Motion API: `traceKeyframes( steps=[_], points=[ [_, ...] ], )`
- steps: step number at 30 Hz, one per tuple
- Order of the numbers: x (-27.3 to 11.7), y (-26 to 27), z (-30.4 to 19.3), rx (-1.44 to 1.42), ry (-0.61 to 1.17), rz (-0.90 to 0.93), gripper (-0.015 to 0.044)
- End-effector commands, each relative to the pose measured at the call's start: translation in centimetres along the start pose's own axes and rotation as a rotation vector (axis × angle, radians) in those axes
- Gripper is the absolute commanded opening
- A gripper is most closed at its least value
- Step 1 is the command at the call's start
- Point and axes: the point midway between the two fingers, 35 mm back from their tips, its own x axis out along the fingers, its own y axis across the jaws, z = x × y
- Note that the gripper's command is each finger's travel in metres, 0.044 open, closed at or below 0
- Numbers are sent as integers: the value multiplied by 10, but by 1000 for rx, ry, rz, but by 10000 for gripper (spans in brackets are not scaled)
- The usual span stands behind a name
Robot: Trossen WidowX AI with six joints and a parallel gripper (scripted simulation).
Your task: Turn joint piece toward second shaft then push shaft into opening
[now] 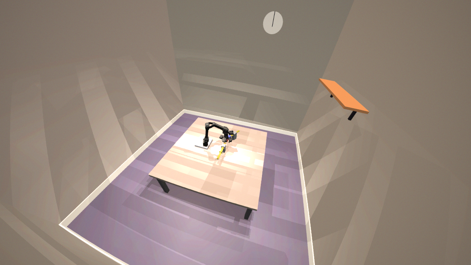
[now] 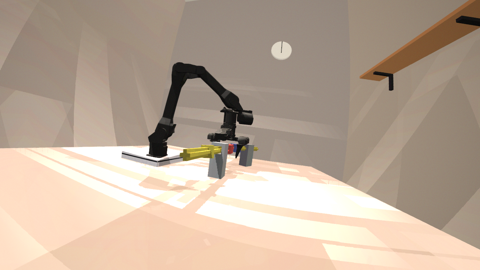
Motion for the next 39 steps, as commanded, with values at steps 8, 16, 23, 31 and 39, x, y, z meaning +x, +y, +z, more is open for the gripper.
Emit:
traceKeyframes(
  steps=[8,16,23,31,39],
  points=[
    [4,0,1,4,-4,-1,230],
    [4,0,1,4,-4,-1,182],
    [4,0,1,4,-4,-1,182],
    [4,0,1,4,-4,-1,182],
    [4,0,1,4,-4,-1,182]
  ],
)
